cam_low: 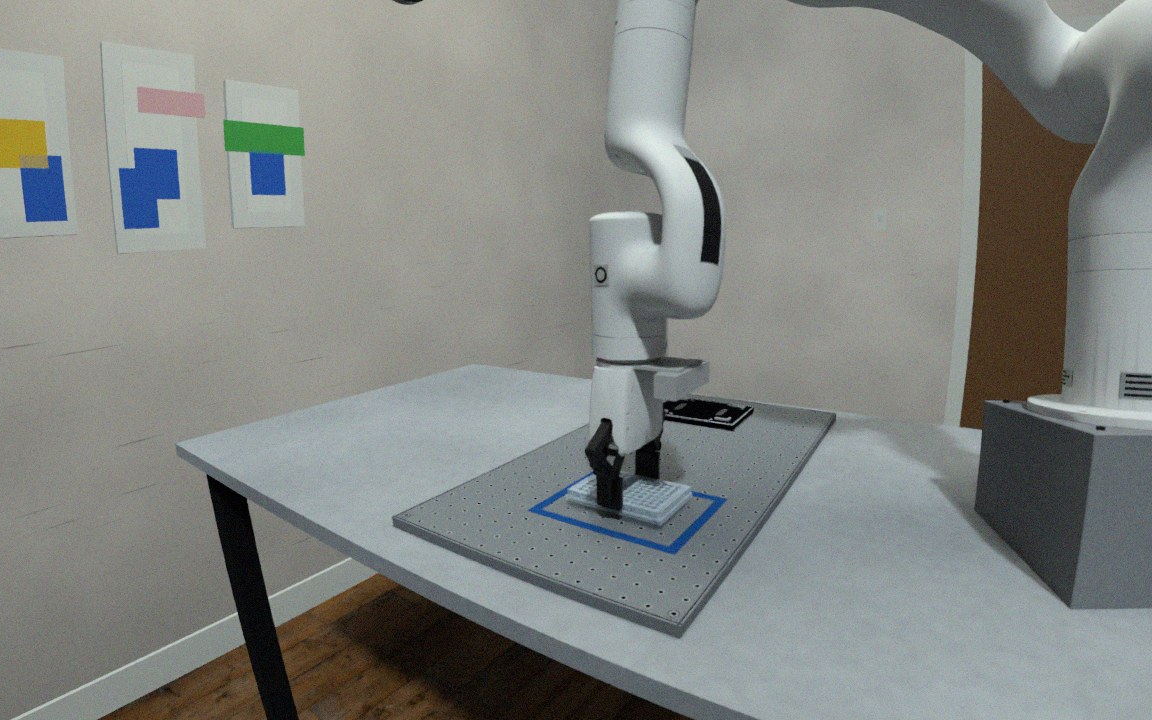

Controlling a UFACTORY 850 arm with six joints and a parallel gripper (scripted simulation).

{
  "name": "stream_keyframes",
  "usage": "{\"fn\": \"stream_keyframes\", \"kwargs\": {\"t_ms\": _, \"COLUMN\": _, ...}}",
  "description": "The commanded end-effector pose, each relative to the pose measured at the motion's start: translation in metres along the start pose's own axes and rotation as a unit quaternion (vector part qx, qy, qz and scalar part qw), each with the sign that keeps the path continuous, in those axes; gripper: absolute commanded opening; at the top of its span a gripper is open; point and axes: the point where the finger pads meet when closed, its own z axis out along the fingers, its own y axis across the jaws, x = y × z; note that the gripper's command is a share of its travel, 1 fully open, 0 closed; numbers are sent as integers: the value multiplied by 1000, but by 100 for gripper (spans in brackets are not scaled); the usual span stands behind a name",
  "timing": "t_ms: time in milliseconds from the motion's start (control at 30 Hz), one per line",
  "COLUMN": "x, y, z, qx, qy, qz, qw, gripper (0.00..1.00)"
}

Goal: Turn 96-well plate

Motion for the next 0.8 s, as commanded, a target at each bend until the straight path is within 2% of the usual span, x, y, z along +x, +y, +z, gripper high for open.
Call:
{"fn": "stream_keyframes", "kwargs": {"t_ms": 0, "x": -1, "y": 0, "z": 0, "qx": 0, "qy": -1, "qz": 0, "qw": 1000, "gripper": 0}}
{"fn": "stream_keyframes", "kwargs": {"t_ms": 767, "x": -1, "y": 0, "z": 3, "qx": 0, "qy": -1, "qz": 0, "qw": 1000, "gripper": 0}}
